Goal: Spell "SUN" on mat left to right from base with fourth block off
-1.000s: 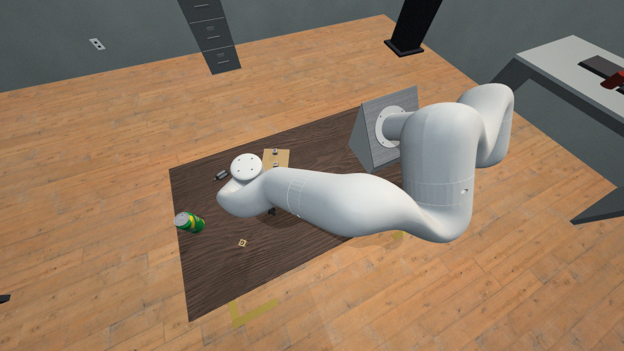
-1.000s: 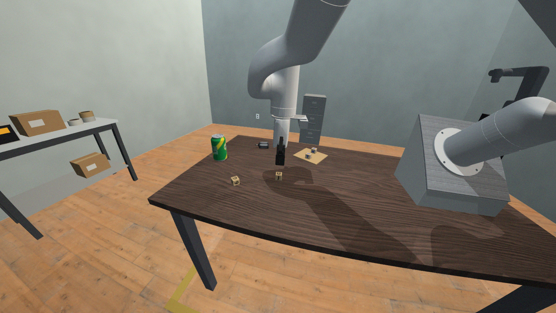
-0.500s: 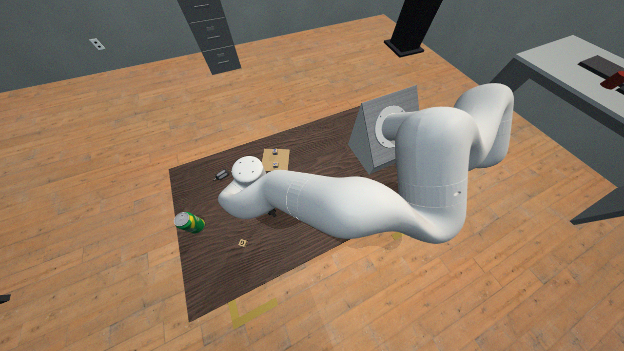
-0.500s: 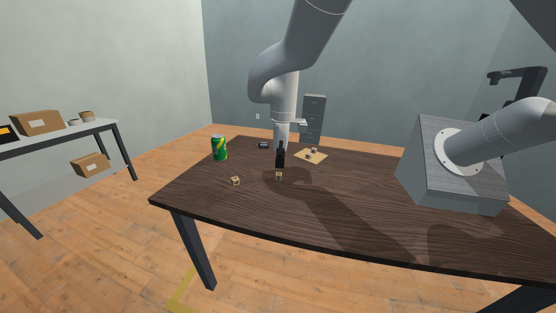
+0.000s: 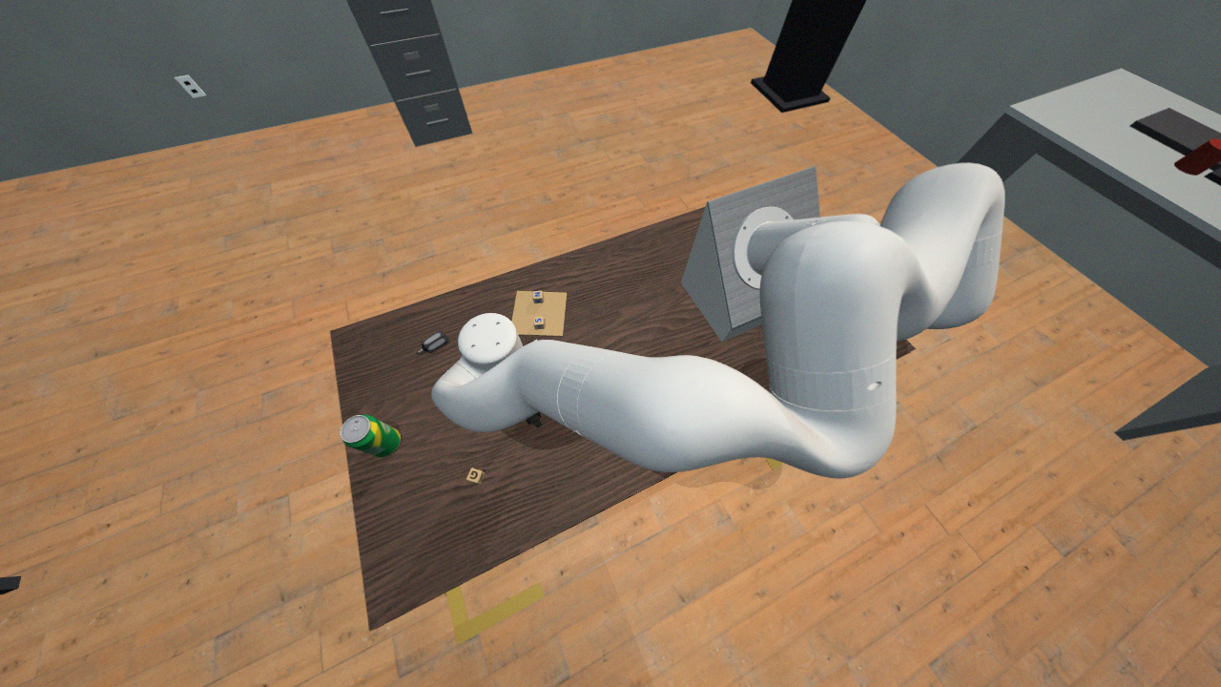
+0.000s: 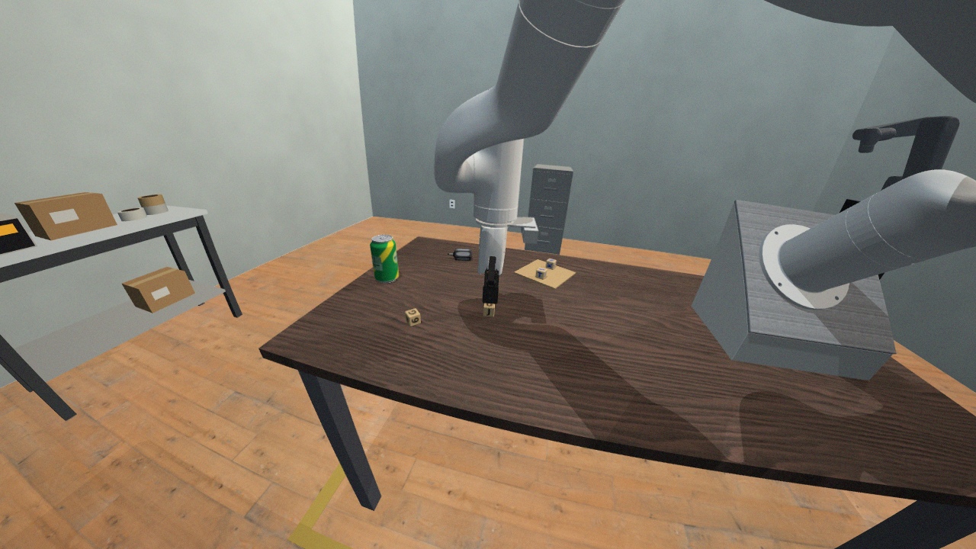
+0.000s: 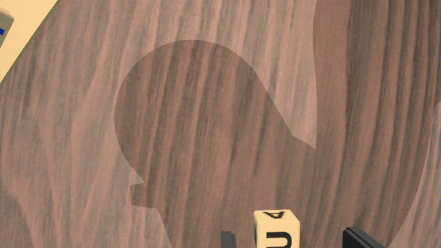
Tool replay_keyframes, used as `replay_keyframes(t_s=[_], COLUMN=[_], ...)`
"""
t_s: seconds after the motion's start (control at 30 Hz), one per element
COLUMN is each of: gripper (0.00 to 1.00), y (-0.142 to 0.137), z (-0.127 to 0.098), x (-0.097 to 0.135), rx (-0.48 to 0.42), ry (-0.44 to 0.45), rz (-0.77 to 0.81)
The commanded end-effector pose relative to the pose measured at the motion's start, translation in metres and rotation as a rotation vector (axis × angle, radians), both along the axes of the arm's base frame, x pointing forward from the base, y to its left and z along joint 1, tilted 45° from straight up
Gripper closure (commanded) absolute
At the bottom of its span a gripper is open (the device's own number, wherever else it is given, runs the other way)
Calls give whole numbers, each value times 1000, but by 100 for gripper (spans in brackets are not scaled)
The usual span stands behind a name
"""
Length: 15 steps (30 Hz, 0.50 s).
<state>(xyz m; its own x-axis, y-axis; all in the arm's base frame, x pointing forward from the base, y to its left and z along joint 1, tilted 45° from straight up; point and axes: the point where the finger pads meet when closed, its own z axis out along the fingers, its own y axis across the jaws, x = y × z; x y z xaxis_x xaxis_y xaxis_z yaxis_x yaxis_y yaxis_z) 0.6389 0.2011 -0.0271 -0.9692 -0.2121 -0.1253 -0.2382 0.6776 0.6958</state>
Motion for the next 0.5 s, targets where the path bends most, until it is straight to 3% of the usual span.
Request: replay_keyframes(t_s=[0.0, 0.47], gripper=[36, 36], y=[4, 11], z=[-4, -11], x=[1, 1], rx=[0, 0], ry=[-2, -2], rz=[-1, -1])
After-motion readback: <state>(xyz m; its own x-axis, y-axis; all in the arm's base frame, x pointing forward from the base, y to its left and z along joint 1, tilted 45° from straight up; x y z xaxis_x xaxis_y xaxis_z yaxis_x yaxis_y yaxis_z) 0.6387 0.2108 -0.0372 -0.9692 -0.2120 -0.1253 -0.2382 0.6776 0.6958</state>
